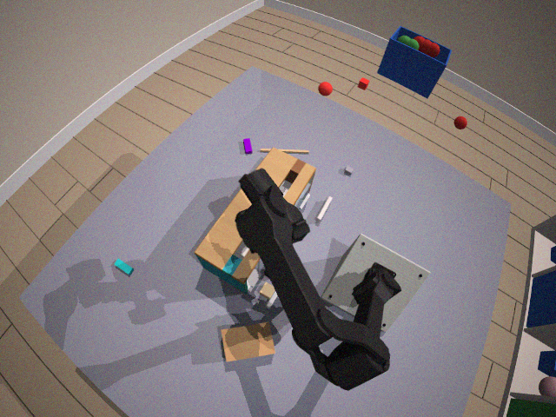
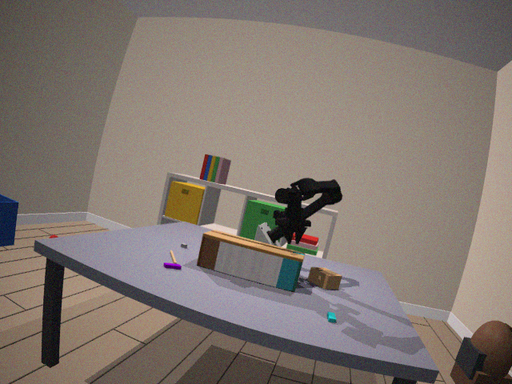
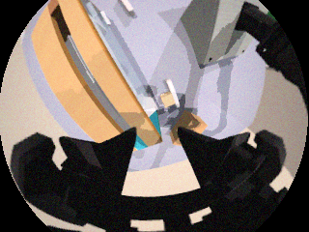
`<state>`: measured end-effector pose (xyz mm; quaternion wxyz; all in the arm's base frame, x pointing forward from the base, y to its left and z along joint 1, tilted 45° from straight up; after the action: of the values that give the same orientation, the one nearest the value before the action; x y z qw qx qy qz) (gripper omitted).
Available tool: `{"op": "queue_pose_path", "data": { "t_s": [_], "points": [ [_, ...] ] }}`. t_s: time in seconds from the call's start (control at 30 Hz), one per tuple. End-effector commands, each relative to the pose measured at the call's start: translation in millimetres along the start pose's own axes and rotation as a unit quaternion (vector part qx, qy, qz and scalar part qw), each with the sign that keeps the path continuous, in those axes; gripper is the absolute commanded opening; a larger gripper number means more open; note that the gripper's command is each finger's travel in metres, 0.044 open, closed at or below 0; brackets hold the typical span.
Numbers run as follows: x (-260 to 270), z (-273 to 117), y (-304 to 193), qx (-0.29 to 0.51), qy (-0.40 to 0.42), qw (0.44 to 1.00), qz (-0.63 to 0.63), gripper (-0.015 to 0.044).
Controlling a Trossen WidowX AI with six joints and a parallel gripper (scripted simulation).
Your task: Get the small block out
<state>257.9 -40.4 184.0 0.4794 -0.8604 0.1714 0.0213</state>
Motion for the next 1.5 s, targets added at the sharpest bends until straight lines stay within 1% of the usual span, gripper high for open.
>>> {"op": "queue_pose_path", "data": {
  "t_s": [0.0,0.13,0.3,0.37,0.87,0.93,1.03,1.17,1.23,1.3,1.37,1.47],
  "points": [
    [-27,-2,-10,-0.008,0.062,0.984,0.168,0.0285],
    [-45,-2,-16,0.008,0.104,0.951,0.290,0.0285],
    [-67,-2,-20,0.050,0.147,0.887,0.435,0.0285],
    [-72,-2,-21,0.065,0.156,0.866,0.470,0.0285],
    [-73,-1,-21,0.066,0.158,0.868,0.467,0.0285],
    [-72,1,-21,0.053,0.162,0.898,0.405,0.0285],
    [-72,7,-20,0.022,0.167,0.951,0.258,0.0285],
    [-71,14,-18,-0.018,0.166,0.985,0.051,0.0285],
    [-70,18,-18,-0.038,0.161,0.985,-0.055,0.0285],
    [-70,21,-17,-0.057,0.154,0.973,-0.160,0.0285],
    [-70,25,-17,-0.075,0.145,0.951,-0.263,0.0285],
    [-69,31,-16,-0.100,0.127,0.897,-0.412,0.0285]
  ]
}}
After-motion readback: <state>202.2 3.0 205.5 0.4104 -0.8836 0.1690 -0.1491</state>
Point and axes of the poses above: the point midway between the two fingers, 35 mm back from their tips, its own z axis out along the fingers, its own x axis across the jaws, y = z × x, the point moved 9 cm from there along -z, back along the fingers, and after that the axes turned 8 degrees about -z, right-handed, at the moved point
